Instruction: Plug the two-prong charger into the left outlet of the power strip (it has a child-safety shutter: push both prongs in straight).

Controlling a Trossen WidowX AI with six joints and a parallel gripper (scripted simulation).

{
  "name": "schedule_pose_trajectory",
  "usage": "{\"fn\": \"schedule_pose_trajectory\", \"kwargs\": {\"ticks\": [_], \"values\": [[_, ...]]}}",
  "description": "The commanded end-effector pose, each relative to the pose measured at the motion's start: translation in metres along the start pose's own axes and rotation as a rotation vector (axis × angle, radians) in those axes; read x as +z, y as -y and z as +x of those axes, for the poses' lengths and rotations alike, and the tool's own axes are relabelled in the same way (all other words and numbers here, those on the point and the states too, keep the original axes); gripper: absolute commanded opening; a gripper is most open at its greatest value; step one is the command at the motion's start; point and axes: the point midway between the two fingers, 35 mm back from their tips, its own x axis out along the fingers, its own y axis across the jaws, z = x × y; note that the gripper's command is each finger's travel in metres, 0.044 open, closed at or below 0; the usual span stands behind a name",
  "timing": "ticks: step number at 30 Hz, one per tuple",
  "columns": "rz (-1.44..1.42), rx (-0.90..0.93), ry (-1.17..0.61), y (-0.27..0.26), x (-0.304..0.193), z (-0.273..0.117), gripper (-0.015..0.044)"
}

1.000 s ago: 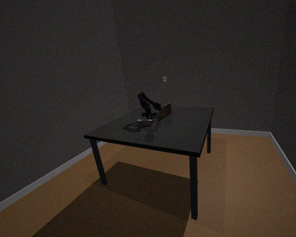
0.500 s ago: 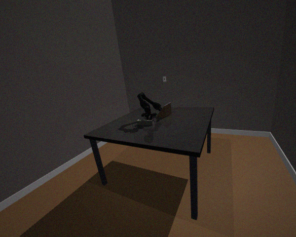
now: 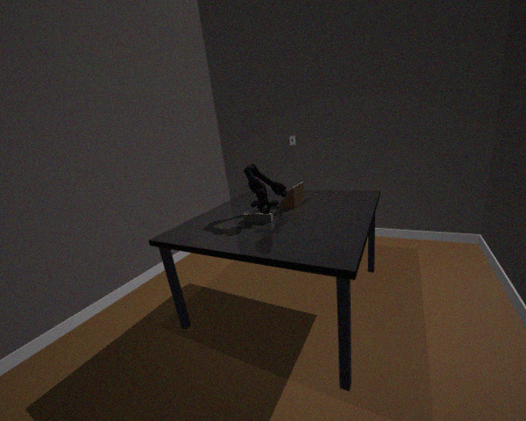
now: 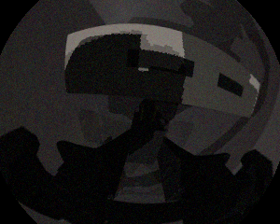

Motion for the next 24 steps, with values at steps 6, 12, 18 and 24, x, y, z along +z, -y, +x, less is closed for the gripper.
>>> {"fn": "schedule_pose_trajectory", "kwargs": {"ticks": [6, 12, 18, 24], "values": [[-0.006, -0.001, 0.002, 0.0008, 0.0023, -0.0013, 0.0000], [-0.006, -0.001, 0.002, 0.0009, 0.0030, -0.0015, 0.0000], [-0.006, -0.001, 0.002, 0.0010, 0.0037, -0.0016, 0.0000], [-0.005, -0.001, 0.003, 0.0010, 0.0044, -0.0017, 0.0000]]}}
